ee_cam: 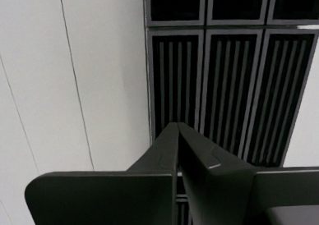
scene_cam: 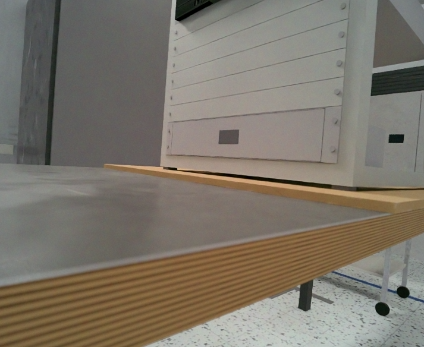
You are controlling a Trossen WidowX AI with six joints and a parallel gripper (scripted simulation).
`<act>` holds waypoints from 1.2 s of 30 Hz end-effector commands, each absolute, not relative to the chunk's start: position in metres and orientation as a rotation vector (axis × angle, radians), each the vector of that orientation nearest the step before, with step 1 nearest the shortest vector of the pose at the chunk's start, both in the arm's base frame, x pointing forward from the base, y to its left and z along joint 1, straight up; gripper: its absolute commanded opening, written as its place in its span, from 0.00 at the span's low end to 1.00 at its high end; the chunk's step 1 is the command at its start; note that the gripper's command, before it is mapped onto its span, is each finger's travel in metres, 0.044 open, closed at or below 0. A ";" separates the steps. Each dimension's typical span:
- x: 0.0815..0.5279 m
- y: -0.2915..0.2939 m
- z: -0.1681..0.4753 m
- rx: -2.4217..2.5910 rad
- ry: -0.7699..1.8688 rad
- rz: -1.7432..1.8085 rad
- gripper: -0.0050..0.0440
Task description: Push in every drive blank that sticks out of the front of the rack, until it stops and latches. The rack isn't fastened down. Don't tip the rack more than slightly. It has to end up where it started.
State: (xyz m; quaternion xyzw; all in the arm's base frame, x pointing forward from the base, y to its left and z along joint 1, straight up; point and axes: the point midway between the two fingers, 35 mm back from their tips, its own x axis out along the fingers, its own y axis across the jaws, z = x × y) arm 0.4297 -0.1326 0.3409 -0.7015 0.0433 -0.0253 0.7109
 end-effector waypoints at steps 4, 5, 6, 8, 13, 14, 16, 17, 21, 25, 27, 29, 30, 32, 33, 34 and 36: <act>0.429 -0.132 0.352 -1.567 0.077 -0.074 0.00; 0.425 -0.131 0.352 -1.567 0.077 -0.074 0.00; 0.421 -0.131 0.352 -1.567 0.077 -0.074 0.00; 0.411 -0.130 0.352 -1.567 0.077 -0.074 0.00; 0.394 -0.128 0.352 -1.567 0.077 -0.074 0.00; 0.388 -0.128 0.352 -1.567 0.077 -0.074 0.00; 0.380 -0.127 0.352 -1.567 0.077 -0.074 0.00; 0.377 -0.126 0.352 -1.567 0.077 -0.074 0.00; 0.373 -0.126 0.352 -1.567 0.077 -0.074 0.00; 0.373 -0.126 0.352 -1.567 0.077 -0.074 0.00; 0.373 -0.126 0.352 -1.567 0.077 -0.074 0.00; 0.373 -0.126 0.352 -1.567 0.077 -0.074 0.00; 0.373 -0.126 0.352 -1.567 0.077 -0.074 0.00; 0.373 -0.126 0.352 -1.567 0.077 -0.074 0.00; 0.373 -0.126 0.352 -1.567 0.077 -0.074 0.00; 0.373 -0.126 0.352 -1.567 0.077 -0.074 0.00; 0.373 -0.126 0.352 -1.567 0.077 -0.074 0.00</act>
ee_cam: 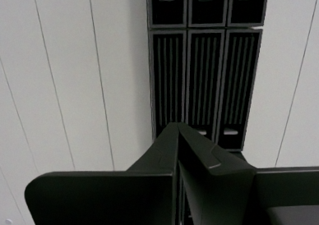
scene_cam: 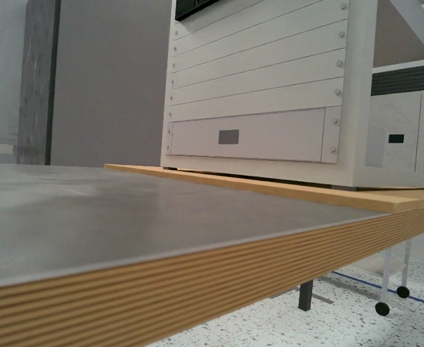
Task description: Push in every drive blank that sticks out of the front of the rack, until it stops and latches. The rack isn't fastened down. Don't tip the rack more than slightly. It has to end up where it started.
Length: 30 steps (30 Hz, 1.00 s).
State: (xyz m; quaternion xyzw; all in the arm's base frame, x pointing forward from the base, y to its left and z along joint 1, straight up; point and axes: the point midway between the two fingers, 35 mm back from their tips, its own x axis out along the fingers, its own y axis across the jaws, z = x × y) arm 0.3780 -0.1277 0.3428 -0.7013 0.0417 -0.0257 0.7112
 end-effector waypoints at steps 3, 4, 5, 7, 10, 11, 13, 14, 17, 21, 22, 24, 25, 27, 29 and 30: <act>0.373 -0.128 0.352 -1.567 0.077 -0.074 0.00; 0.372 -0.129 0.353 -1.567 0.077 -0.074 0.00; 0.372 -0.130 0.354 -1.567 0.077 -0.074 0.00; 0.372 -0.133 0.355 -1.567 0.077 -0.074 0.00; 0.371 -0.139 0.358 -1.567 0.077 -0.074 0.00; 0.370 -0.143 0.360 -1.567 0.077 -0.074 0.00; 0.368 -0.152 0.365 -1.567 0.077 -0.074 0.00; 0.367 -0.157 0.367 -1.567 0.077 -0.074 0.00; 0.364 -0.176 0.376 -1.567 0.077 -0.074 0.00; 0.360 -0.200 0.389 -1.567 0.077 -0.074 0.00; 0.359 -0.206 0.392 -1.567 0.077 -0.074 0.00; 0.358 -0.211 0.394 -1.567 0.077 -0.074 0.00; 0.358 -0.211 0.394 -1.567 0.077 -0.074 0.00; 0.357 -0.220 0.399 -1.567 0.077 -0.074 0.00; 0.356 -0.226 0.402 -1.567 0.077 -0.074 0.00; 0.355 -0.229 0.403 -1.567 0.077 -0.074 0.00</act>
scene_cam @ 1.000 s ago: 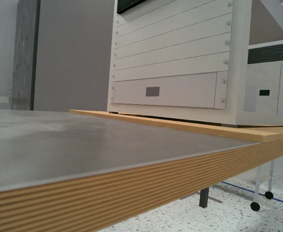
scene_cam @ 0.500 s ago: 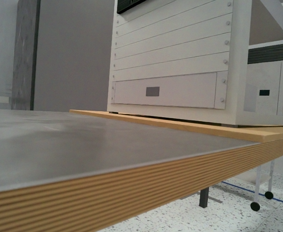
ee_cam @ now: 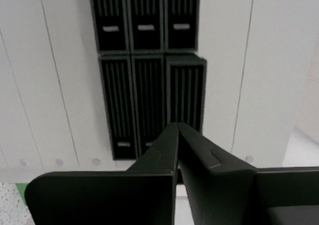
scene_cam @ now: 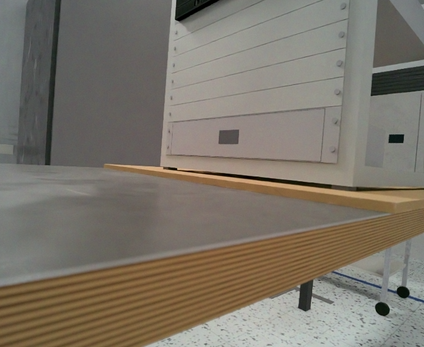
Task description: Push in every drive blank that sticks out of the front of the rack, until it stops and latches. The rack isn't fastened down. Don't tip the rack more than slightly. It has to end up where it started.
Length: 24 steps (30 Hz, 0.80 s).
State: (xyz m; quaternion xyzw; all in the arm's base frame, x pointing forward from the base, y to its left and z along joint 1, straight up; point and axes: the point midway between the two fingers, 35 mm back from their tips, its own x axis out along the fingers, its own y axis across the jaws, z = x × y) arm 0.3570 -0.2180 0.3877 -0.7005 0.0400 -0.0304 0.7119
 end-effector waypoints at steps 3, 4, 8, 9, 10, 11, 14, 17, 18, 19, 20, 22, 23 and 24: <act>0.354 -0.234 0.406 -1.567 0.077 -0.074 0.00; 0.354 -0.234 0.406 -1.567 0.077 -0.074 0.00; 0.354 -0.235 0.406 -1.567 0.077 -0.074 0.00; 0.355 -0.235 0.406 -1.567 0.077 -0.074 0.00; 0.358 -0.235 0.406 -1.567 0.077 -0.074 0.00; 0.358 -0.235 0.406 -1.567 0.077 -0.074 0.00; 0.364 -0.236 0.406 -1.567 0.077 -0.074 0.00; 0.371 -0.236 0.406 -1.567 0.077 -0.074 0.00; 0.371 -0.236 0.406 -1.567 0.077 -0.074 0.00; 0.371 -0.236 0.406 -1.567 0.077 -0.074 0.00; 0.371 -0.236 0.406 -1.567 0.077 -0.074 0.00; 0.371 -0.236 0.406 -1.567 0.077 -0.074 0.00; 0.371 -0.236 0.406 -1.567 0.077 -0.074 0.00; 0.371 -0.236 0.406 -1.567 0.077 -0.074 0.00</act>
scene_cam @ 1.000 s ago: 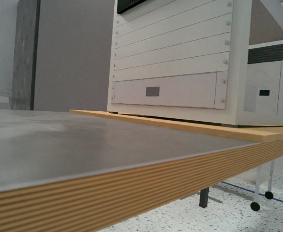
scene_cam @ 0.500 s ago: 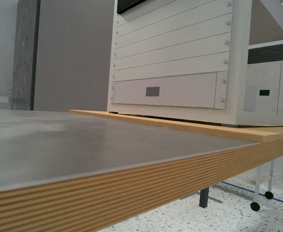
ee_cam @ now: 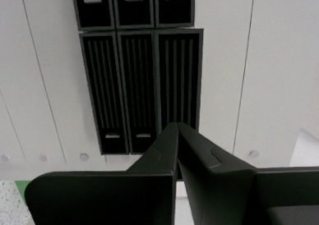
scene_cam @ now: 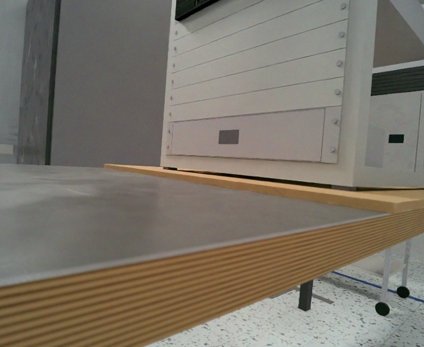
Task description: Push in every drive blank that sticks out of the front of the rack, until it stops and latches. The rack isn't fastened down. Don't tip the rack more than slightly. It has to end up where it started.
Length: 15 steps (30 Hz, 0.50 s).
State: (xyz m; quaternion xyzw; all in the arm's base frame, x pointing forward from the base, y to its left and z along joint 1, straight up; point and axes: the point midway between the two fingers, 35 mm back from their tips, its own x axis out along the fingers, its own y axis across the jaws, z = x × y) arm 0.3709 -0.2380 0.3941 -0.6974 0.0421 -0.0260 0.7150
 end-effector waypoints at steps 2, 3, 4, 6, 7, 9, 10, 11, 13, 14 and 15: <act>0.371 -0.236 0.406 -1.567 0.077 -0.074 0.00; 0.371 -0.236 0.406 -1.567 0.077 -0.074 0.00; 0.371 -0.236 0.406 -1.567 0.077 -0.074 0.00; 0.371 -0.236 0.406 -1.567 0.077 -0.074 0.00; 0.371 -0.236 0.406 -1.567 0.077 -0.074 0.00; 0.371 -0.236 0.406 -1.567 0.077 -0.074 0.00; 0.372 -0.236 0.406 -1.567 0.077 -0.074 0.00; 0.372 -0.237 0.406 -1.567 0.077 -0.074 0.00; 0.374 -0.237 0.407 -1.567 0.077 -0.074 0.00; 0.375 -0.237 0.407 -1.567 0.077 -0.074 0.00; 0.376 -0.237 0.407 -1.567 0.077 -0.074 0.00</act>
